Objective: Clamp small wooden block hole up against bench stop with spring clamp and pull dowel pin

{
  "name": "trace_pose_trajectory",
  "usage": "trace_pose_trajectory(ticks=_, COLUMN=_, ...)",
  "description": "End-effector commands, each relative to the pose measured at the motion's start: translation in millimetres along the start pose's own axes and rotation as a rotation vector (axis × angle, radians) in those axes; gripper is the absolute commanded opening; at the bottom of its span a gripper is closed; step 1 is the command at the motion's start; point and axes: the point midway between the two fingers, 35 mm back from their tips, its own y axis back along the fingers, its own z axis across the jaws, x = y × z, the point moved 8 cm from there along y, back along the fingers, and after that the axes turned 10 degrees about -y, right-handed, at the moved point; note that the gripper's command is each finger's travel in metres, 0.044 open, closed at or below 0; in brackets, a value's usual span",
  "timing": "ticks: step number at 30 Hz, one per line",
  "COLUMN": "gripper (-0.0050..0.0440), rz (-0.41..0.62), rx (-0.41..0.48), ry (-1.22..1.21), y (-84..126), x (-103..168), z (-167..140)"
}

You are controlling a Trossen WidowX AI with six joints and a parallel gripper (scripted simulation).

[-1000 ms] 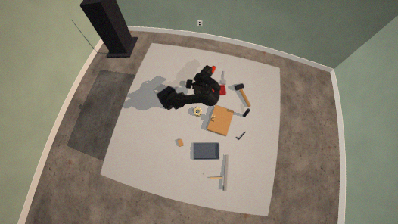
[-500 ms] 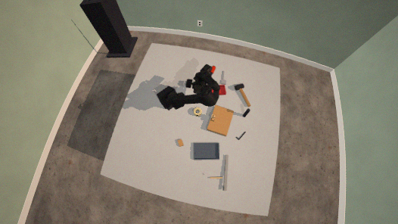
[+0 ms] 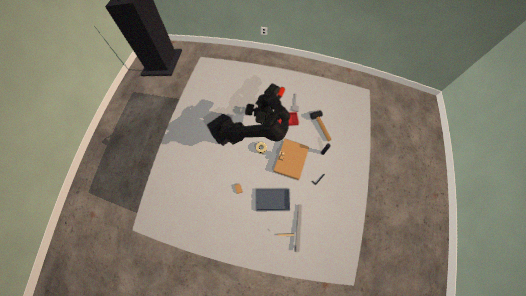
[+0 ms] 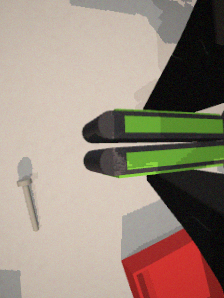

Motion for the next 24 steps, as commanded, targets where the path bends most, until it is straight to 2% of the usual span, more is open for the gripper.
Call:
trace_pose_trajectory(ticks=1, gripper=0.0, rz=0.007, rx=0.001, ry=-0.006, y=4, x=0, z=1)
trace_pose_trajectory(ticks=24, gripper=0.0, rz=0.003, rx=-0.005, ry=-0.006, y=20, x=-4, z=1)
